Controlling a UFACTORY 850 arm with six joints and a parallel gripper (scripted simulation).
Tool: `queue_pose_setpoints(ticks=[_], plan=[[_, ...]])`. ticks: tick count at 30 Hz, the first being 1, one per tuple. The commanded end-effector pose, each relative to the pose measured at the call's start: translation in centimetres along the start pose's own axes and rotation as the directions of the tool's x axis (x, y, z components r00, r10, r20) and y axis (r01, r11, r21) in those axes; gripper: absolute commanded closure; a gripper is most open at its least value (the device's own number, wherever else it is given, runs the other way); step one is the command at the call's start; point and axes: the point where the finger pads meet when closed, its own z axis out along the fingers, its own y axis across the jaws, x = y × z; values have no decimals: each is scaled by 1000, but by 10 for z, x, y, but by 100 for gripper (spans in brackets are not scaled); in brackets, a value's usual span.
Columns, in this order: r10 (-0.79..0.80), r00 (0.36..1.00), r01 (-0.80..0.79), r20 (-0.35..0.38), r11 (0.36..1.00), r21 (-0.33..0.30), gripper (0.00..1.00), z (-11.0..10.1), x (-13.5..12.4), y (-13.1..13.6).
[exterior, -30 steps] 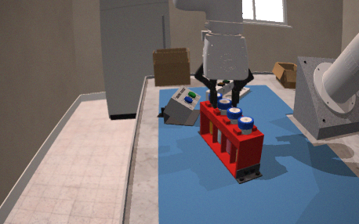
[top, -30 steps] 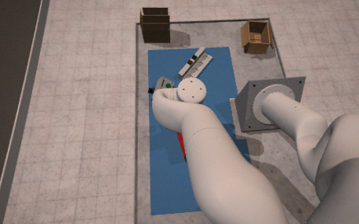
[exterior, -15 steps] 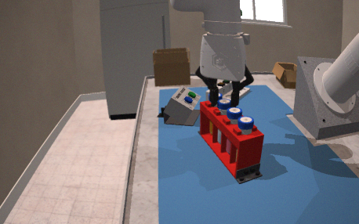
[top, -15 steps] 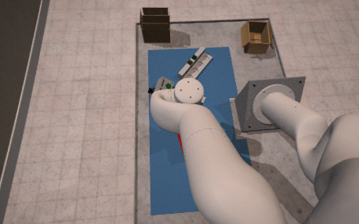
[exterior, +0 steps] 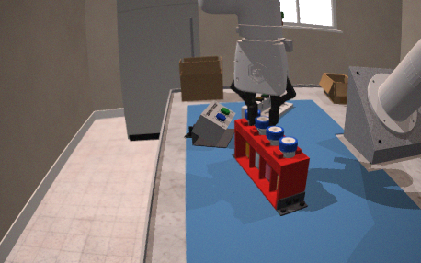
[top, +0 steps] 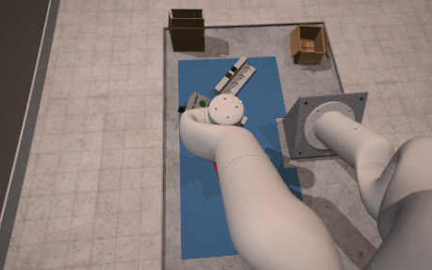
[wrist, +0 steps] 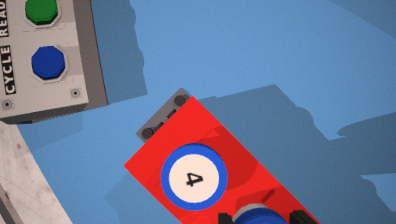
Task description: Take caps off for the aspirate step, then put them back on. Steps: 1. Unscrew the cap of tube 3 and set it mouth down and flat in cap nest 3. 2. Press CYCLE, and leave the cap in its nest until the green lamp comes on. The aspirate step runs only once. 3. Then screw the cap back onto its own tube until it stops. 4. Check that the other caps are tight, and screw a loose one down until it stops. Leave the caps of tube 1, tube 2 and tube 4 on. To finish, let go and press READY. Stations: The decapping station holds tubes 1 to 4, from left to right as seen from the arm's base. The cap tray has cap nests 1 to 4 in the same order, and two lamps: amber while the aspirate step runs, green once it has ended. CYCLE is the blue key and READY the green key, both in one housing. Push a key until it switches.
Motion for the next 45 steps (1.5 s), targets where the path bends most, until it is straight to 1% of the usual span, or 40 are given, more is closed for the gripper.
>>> queue_pose_setpoints(ticks=[1,4,7,11,16,18,22,25,32,33,35,37,38,44,45], plan=[[0,1000,0,0,1000,1,100,-1,0,-1],[-150,989,150,0,989,1,100,-1,0,-1],[-296,955,296,0,955,1,100,-1,0,-1],[-480,878,480,0,878,1,100,-1,0,-1],[-677,736,677,-1,736,0,100,-1,0,-1],[-677,736,677,-1,736,0,100,-1,0,-1],[-813,582,814,-1,582,1,100,-1,0,-1],[-891,453,891,-1,453,1,100,-1,0,-1],[-990,138,990,0,138,-2,100,-1,0,-1],[-993,120,993,-1,120,0,100,-1,0,-1],[-993,120,993,-1,120,0,100,-1,0,-1],[-1000,21,1000,-1,21,0,100,-1,0,-1],[-1000,0,1000,-1,0,0,100,-1,0,-1],[-1000,0,1000,-1,0,0,100,-1,0,-1],[-1000,0,1000,-1,0,0,54,-1,0,-1]])
